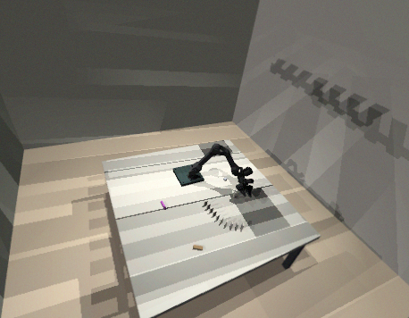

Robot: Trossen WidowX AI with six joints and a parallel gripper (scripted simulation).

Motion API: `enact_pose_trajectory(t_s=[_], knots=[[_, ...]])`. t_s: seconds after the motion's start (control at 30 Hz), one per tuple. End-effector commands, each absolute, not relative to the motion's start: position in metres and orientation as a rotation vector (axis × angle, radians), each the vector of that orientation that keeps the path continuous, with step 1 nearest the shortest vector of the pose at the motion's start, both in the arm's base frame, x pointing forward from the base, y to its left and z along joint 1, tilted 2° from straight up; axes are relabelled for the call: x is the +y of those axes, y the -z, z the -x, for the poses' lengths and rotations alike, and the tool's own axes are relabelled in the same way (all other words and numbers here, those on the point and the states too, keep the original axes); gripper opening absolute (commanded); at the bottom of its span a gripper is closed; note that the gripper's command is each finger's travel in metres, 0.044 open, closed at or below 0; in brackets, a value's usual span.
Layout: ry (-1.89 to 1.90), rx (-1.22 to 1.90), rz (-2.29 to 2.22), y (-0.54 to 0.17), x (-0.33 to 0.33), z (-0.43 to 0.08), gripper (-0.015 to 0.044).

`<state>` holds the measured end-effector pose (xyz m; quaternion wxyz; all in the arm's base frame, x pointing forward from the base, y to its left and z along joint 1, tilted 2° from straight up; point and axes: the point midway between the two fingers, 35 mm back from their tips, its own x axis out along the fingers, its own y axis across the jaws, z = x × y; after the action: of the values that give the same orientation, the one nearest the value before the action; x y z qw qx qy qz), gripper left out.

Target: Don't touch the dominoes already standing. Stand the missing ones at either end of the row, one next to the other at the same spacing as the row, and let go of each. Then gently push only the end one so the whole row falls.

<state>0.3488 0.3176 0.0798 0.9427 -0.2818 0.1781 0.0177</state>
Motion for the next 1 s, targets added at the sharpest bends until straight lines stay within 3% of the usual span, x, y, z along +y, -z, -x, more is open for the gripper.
enact_pose_trajectory(t_s=[0.0,0.43,0.97], knots=[[-0.466,0.754,0.872,-0.095,0.310,-0.367,0.0440],[-0.802,1.117,0.949,-0.119,0.269,-0.324,0.0440],[-0.925,1.292,0.939,-0.135,0.246,-0.294,0.0440]])
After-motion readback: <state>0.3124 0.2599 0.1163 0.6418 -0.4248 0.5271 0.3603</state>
